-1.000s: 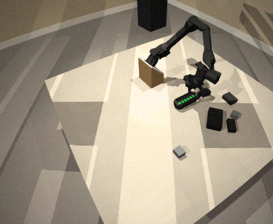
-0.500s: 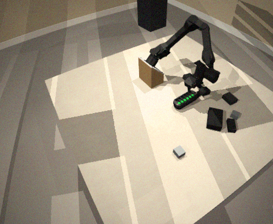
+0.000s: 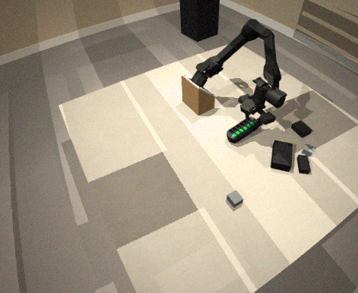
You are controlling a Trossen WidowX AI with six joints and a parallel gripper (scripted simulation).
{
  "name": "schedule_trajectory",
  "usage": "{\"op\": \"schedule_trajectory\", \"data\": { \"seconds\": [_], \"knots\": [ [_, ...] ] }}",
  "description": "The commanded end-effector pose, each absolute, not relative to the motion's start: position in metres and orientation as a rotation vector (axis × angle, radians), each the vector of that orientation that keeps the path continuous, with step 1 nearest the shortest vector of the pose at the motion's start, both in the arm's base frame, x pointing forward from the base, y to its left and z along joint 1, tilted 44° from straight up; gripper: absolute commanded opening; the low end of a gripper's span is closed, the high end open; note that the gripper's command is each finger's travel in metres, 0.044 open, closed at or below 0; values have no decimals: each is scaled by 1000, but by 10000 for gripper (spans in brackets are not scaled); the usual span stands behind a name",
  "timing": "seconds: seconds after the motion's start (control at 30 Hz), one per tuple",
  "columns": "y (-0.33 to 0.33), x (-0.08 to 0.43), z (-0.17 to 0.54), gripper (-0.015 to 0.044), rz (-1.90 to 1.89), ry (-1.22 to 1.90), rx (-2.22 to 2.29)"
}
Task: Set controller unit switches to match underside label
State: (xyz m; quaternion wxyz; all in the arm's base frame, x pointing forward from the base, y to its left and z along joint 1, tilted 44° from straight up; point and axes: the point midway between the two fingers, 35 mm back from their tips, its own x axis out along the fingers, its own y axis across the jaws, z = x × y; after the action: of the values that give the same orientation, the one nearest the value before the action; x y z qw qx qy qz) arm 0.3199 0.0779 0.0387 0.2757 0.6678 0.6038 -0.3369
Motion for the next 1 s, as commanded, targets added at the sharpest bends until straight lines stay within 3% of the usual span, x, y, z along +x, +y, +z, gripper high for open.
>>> {"op": "schedule_trajectory", "data": {
  "seconds": [0.0, 0.97],
  "knots": [
    [74, 320, 39, 336, -903, 1625, 1797],
    [50, 317, 40, 336, -858, 1661, 1839]
  ]
}}
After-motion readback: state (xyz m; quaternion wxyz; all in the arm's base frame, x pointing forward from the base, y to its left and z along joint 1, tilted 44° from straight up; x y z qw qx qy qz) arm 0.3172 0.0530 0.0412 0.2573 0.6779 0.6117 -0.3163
